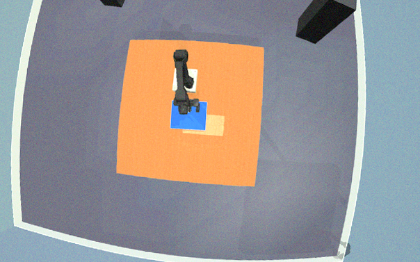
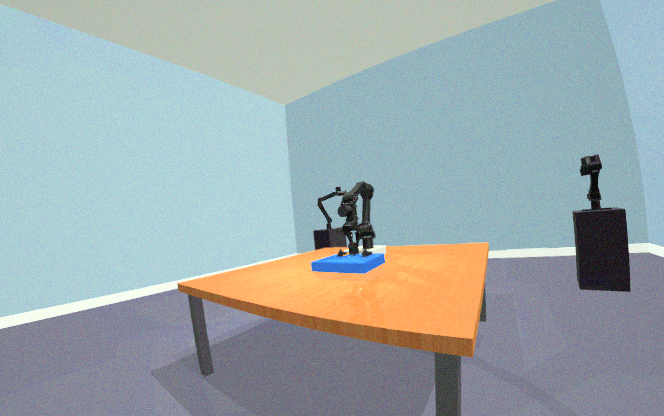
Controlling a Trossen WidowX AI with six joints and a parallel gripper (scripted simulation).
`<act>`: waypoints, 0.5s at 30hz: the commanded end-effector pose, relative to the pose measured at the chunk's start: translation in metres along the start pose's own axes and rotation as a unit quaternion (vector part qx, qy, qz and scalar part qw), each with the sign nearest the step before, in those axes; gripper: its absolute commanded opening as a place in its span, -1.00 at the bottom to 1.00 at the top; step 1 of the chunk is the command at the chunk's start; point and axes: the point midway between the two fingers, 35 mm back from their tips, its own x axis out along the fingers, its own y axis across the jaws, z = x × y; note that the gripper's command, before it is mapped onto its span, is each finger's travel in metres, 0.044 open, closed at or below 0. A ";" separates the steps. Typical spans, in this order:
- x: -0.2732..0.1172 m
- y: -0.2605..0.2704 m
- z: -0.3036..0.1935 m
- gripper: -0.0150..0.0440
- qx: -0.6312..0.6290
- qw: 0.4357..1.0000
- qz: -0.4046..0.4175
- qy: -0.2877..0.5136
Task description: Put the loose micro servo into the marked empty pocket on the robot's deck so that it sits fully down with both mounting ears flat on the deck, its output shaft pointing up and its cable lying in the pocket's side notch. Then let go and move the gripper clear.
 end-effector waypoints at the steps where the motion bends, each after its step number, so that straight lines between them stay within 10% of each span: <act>1: 0.000 0.000 -0.001 -0.49 0.001 1.000 -0.001 0.000; 15: 0.014 0.000 -0.001 -0.49 0.001 1.000 -0.001 0.000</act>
